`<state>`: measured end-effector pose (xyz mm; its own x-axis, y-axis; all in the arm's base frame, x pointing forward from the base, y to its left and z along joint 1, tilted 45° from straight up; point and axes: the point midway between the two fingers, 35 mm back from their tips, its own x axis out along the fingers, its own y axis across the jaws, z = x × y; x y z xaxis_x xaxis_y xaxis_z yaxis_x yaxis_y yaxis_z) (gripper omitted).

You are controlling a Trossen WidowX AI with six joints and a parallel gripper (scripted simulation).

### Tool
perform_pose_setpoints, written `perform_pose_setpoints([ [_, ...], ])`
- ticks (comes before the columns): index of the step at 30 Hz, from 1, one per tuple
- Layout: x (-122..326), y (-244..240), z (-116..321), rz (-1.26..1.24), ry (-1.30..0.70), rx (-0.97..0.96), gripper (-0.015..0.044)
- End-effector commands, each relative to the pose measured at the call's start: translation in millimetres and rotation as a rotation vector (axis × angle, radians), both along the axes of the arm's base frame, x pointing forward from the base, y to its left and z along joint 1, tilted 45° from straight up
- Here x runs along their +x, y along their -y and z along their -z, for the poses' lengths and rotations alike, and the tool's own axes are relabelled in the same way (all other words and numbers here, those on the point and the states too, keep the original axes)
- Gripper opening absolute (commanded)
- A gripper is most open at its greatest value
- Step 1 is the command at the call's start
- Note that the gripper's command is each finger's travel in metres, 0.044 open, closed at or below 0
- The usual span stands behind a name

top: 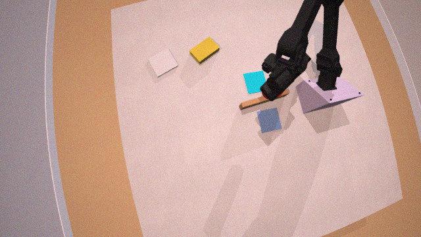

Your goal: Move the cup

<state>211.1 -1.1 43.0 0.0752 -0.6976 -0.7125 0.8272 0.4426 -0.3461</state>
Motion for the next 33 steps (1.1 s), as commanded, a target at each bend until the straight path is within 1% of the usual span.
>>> perform_pose_setpoints([
  [1,2.9,5.7,-9.0,-0.006,0.01,0.001,0.0],
  [27,13.2,45.3,-54.1,-0.005,0.011,-0.004,0.0],
  [33,13.7,48.0,-52.6,-0.005,0.011,-0.004,0.0],
])
